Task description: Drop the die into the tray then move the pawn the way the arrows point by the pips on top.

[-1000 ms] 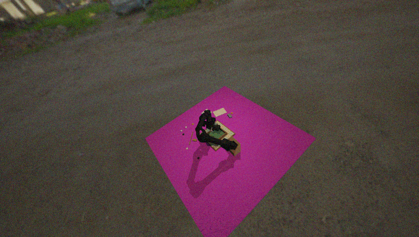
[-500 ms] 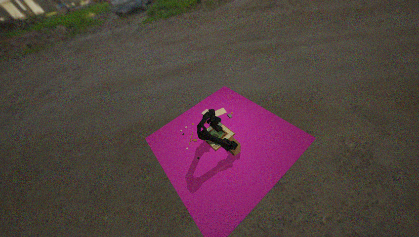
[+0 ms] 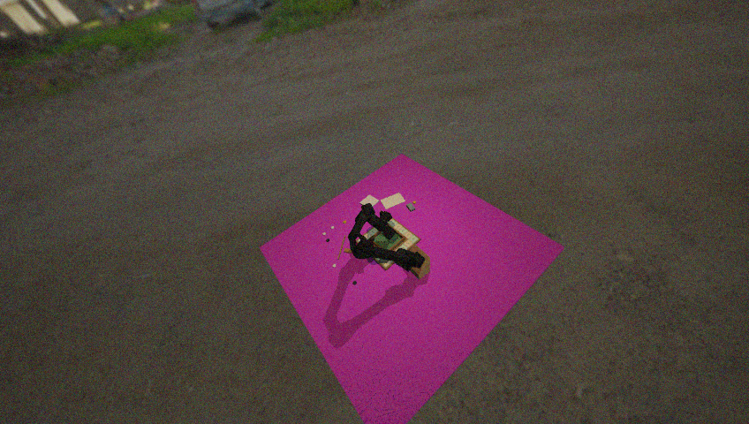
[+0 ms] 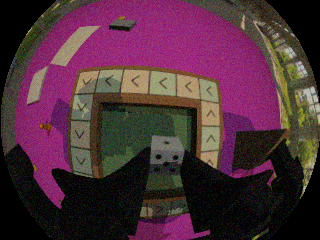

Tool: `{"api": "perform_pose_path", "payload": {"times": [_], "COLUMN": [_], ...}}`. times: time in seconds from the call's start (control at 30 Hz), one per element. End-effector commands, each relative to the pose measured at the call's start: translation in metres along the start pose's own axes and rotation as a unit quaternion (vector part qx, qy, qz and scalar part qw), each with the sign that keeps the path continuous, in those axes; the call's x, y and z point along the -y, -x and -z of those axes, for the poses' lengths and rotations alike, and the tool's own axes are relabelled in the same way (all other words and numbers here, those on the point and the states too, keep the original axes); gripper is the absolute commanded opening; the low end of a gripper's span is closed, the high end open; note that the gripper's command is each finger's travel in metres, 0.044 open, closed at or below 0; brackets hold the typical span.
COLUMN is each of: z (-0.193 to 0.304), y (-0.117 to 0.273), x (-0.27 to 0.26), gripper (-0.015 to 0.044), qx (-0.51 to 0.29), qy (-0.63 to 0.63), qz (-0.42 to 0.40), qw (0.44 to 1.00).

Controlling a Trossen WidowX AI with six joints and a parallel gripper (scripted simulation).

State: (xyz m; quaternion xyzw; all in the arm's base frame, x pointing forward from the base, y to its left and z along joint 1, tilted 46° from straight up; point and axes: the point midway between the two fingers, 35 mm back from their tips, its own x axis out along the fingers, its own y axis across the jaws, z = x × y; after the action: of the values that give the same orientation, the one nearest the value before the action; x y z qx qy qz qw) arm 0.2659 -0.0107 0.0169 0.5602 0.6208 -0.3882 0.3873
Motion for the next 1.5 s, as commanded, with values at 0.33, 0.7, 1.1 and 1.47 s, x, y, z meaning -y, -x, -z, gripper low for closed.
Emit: {"api": "perform_pose_path", "payload": {"times": [0.33,0.7,1.1,1.47], "z": [0.000,0.012,0.012,0.011], "y": [-0.003,0.043,0.040,0.042], "x": [0.002,-0.005,-0.004,-0.004], "gripper": [0.0000,0.0000,0.0000,0.0236], "qx": [0.208,0.228,0.225,0.225], "qy": [-0.022,-0.025,-0.026,-0.026], "qz": [-0.040,-0.052,-0.053,-0.053], "qw": [0.977,0.972,0.973,0.973]}}
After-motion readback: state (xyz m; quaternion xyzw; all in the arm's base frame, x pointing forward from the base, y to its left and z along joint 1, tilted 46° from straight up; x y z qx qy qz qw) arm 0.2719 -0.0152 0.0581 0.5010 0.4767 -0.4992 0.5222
